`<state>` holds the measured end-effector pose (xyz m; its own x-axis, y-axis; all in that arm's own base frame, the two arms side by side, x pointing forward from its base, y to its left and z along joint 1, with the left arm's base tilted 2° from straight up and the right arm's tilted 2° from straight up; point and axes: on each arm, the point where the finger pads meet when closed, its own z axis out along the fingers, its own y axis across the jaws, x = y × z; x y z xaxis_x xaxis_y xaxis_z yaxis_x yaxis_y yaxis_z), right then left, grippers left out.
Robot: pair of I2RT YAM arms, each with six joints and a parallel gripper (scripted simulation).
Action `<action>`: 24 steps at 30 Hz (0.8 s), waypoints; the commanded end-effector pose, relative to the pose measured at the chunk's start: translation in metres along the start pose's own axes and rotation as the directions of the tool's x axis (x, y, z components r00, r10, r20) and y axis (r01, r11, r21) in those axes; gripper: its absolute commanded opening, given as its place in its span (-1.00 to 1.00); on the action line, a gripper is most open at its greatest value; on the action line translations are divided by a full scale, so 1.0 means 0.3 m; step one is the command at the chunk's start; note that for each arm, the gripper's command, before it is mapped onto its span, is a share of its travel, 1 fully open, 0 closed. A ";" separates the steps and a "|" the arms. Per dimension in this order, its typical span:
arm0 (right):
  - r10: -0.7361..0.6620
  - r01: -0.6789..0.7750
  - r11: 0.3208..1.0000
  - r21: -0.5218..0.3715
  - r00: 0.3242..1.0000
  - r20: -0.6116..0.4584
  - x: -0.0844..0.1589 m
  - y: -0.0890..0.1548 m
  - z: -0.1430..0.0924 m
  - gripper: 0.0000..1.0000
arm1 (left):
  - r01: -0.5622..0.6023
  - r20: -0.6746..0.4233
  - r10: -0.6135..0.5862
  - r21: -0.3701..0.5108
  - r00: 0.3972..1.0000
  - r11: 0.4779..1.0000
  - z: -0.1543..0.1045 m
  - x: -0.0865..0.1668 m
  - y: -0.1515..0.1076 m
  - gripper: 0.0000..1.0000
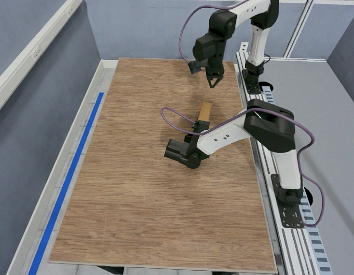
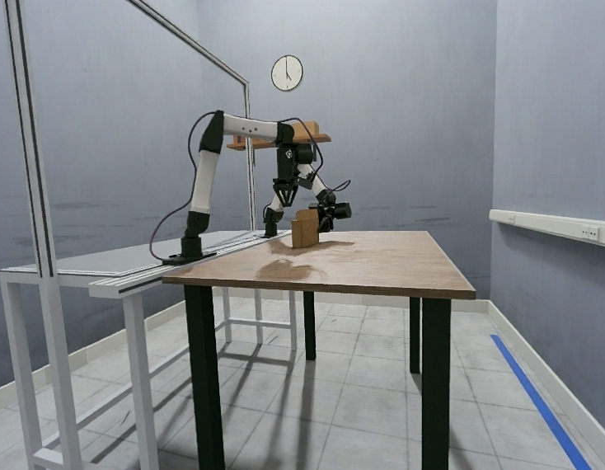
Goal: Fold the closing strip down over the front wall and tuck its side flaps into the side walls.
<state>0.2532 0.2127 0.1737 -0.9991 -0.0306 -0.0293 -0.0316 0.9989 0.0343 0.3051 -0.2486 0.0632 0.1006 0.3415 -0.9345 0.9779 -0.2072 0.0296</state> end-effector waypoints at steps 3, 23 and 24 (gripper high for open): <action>0.021 -0.021 1.000 0.013 1.000 0.000 -0.021 0.066 0.009 0.09 | -0.022 0.002 0.022 -0.007 1.000 1.000 -0.004 -0.026 0.009 -0.09; 0.027 -0.027 1.000 -0.010 0.999 0.021 -0.031 0.110 0.095 0.09 | -0.022 0.002 0.022 -0.007 1.000 1.000 -0.004 -0.026 0.009 -0.09; 0.027 -0.027 1.000 -0.008 0.999 0.020 -0.031 0.110 0.104 0.09 | -0.022 0.002 0.022 -0.007 1.000 1.000 -0.004 -0.026 0.009 -0.09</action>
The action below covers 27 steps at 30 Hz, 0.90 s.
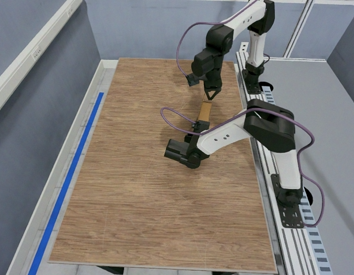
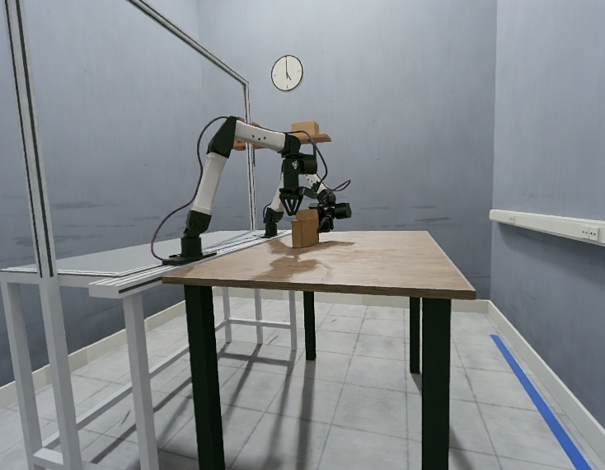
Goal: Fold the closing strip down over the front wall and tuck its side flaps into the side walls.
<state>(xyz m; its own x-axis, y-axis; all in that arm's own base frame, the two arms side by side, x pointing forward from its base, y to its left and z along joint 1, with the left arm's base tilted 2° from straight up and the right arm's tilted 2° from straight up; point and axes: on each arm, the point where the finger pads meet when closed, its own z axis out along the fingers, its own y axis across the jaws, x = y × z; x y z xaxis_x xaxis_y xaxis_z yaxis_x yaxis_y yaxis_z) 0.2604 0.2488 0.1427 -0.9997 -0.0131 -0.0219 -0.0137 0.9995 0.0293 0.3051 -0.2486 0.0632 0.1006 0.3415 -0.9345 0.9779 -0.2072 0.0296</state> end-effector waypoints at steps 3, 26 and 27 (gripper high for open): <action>0.010 -0.010 1.000 -0.008 1.000 0.020 -0.010 -0.009 0.005 0.09 | -0.022 0.002 0.022 -0.007 1.000 1.000 -0.004 -0.026 0.009 -0.09; 0.002 -0.002 1.000 0.012 1.000 -0.003 -0.022 -0.007 0.021 0.09 | -0.022 0.002 0.022 -0.007 1.000 1.000 -0.004 -0.026 0.009 -0.09; 0.003 -0.003 1.000 0.009 1.000 0.001 -0.024 -0.006 0.017 0.09 | -0.022 0.002 0.022 -0.007 1.000 1.000 -0.004 -0.026 0.009 -0.09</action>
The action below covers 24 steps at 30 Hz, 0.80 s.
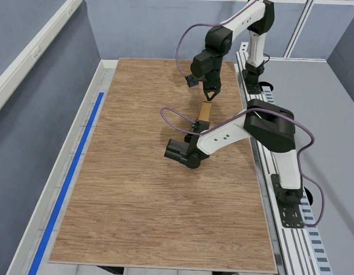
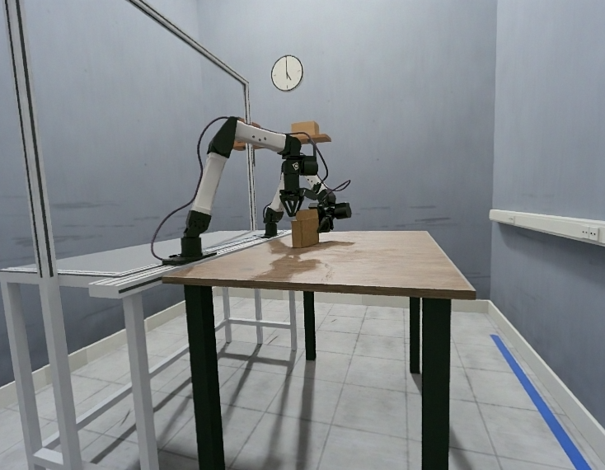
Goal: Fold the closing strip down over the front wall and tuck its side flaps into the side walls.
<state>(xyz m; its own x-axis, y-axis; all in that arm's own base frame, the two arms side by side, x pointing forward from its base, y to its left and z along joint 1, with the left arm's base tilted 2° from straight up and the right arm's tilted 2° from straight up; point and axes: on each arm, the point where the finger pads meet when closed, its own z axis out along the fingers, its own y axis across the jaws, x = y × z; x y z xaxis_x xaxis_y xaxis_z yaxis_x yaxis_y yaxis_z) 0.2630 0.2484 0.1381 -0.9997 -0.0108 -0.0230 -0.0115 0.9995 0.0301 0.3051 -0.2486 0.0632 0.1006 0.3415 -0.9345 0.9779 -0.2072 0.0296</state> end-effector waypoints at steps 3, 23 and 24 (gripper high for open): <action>0.001 -0.001 1.000 0.008 1.000 0.001 -0.018 -0.003 -0.001 0.09 | -0.022 0.002 0.022 -0.007 1.000 1.000 -0.004 -0.026 0.009 -0.09; 0.002 -0.002 1.000 0.007 1.000 0.001 -0.029 -0.004 -0.002 0.09 | -0.022 0.002 0.022 -0.007 1.000 1.000 -0.004 -0.026 0.009 -0.09; 0.002 -0.002 1.000 0.012 1.000 -0.005 -0.023 -0.009 0.005 0.09 | -0.022 0.002 0.022 -0.007 1.000 1.000 -0.004 -0.026 0.009 -0.09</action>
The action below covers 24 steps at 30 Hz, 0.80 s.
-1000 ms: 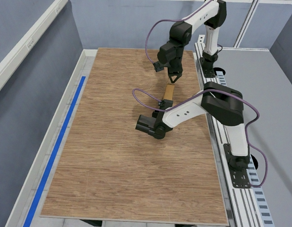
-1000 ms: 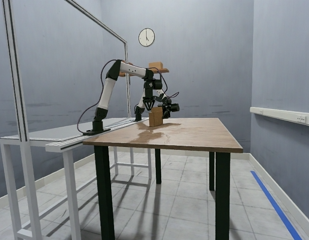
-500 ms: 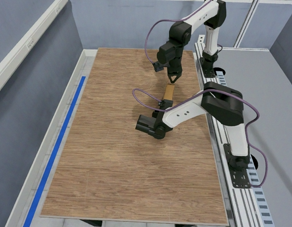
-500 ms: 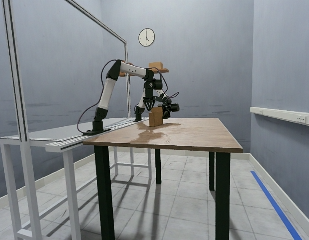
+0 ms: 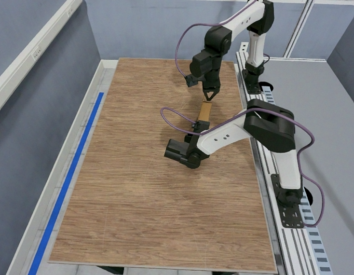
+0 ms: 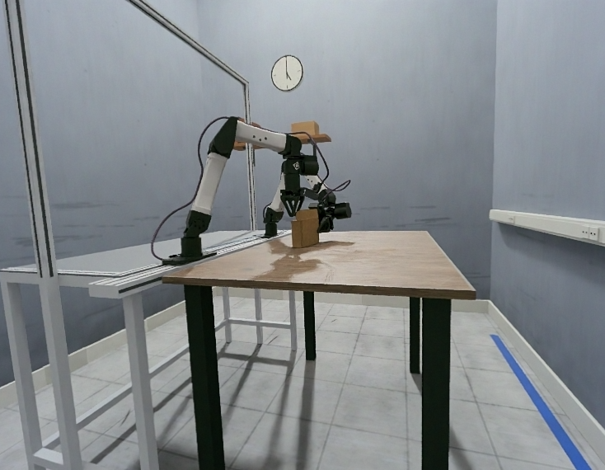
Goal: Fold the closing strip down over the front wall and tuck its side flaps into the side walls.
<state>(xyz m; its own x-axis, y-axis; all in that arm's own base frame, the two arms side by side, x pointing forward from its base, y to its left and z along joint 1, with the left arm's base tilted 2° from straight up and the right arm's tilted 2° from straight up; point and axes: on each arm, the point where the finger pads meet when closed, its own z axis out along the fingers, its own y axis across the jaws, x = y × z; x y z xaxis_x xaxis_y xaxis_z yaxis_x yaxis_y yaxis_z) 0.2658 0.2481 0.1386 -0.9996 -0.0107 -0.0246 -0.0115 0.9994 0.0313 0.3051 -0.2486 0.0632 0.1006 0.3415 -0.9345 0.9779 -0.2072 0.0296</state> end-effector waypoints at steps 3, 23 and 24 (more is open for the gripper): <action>0.000 0.000 1.000 0.009 1.000 -0.002 -0.017 -0.004 0.001 0.09 | -0.022 0.002 0.022 -0.007 1.000 1.000 -0.004 -0.026 0.009 -0.09; 0.001 -0.001 1.000 0.014 1.000 -0.008 -0.021 -0.009 0.008 0.09 | -0.022 0.002 0.022 -0.007 1.000 1.000 -0.004 -0.026 0.009 -0.09; 0.002 -0.002 1.000 0.011 1.000 -0.005 -0.025 -0.009 0.004 0.09 | -0.022 0.002 0.022 -0.007 1.000 1.000 -0.004 -0.026 0.009 -0.09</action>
<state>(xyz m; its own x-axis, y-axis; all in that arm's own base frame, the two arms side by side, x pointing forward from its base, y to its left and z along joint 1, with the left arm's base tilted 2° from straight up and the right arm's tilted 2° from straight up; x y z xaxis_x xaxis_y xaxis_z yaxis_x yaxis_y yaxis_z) 0.2684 0.2472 0.1383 -0.9997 -0.0114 -0.0236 -0.0121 0.9995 0.0301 0.3051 -0.2486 0.0632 0.1006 0.3415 -0.9345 0.9779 -0.2072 0.0296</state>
